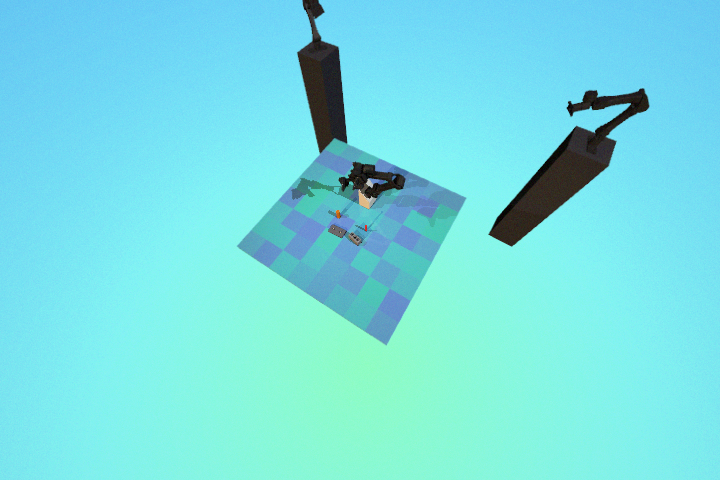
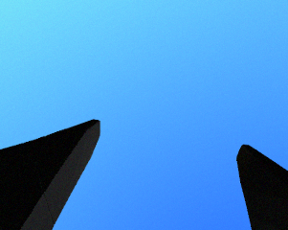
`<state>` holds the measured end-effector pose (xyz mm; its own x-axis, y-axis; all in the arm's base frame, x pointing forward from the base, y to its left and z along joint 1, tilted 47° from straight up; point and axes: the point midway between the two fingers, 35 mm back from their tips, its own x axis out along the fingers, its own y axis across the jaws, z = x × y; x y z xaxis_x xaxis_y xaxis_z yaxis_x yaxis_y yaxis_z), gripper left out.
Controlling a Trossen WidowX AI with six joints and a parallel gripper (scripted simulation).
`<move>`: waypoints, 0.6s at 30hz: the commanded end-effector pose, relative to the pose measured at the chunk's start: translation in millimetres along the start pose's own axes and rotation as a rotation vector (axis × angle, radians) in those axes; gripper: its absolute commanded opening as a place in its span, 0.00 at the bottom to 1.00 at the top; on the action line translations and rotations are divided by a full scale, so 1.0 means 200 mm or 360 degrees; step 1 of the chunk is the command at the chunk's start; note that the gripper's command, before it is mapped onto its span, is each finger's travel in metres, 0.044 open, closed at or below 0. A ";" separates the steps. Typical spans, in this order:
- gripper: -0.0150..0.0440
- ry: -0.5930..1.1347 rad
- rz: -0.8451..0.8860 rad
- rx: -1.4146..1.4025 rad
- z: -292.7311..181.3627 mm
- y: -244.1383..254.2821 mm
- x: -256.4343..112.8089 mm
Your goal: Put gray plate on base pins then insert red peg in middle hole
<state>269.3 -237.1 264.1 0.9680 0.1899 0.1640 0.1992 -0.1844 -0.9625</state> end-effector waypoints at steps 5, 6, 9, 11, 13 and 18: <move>1.00 -0.0040 0.0048 0.0271 -0.02 0.08 0.15; 1.00 -0.0057 0.0079 0.0378 -0.02 0.12 0.21; 1.00 -0.0114 0.0211 0.0684 0.03 0.25 0.40; 1.00 -0.0141 0.0287 0.0812 0.08 0.30 0.48; 1.00 -0.0158 0.0347 0.0895 0.11 0.35 0.52; 1.00 -0.0204 0.0514 0.1086 0.21 0.45 0.63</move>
<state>356.3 -221.7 225.0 0.9635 0.2670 0.0212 -0.0419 0.2285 -0.9726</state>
